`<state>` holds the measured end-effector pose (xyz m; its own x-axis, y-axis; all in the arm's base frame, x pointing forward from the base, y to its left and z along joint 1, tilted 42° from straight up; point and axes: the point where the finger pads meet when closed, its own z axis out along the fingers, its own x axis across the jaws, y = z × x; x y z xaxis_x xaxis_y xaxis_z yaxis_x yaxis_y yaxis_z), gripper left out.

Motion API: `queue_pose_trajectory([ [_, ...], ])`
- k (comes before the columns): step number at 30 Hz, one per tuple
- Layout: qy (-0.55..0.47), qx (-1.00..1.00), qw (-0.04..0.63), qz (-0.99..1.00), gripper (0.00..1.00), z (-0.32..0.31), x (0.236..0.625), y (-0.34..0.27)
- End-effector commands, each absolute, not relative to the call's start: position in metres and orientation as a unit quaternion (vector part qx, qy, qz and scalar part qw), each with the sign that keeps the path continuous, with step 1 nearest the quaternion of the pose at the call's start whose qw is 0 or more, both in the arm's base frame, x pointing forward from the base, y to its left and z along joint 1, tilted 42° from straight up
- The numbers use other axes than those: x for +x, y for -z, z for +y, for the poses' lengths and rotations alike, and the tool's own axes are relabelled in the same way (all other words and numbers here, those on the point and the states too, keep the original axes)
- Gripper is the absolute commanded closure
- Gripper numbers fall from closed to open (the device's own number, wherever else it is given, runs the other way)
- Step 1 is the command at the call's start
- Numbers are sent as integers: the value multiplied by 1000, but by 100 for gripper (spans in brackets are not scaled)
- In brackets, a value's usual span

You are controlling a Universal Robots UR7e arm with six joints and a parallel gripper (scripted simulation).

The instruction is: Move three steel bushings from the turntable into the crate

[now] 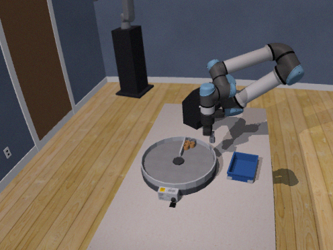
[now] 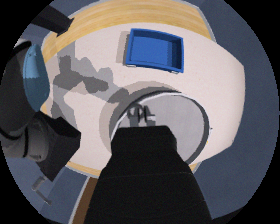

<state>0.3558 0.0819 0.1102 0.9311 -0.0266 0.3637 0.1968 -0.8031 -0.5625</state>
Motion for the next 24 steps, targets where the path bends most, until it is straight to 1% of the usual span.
queue_pose_trajectory([
  [1,180,-932,310,-46,100,98,354,-123],
  [4,180,-932,310,-46,100,124,351,-142],
  [16,180,-932,310,-46,100,124,351,-142],
  [21,180,-932,310,-46,100,166,346,-174],
  [24,180,-932,310,-46,100,166,346,-174],
])
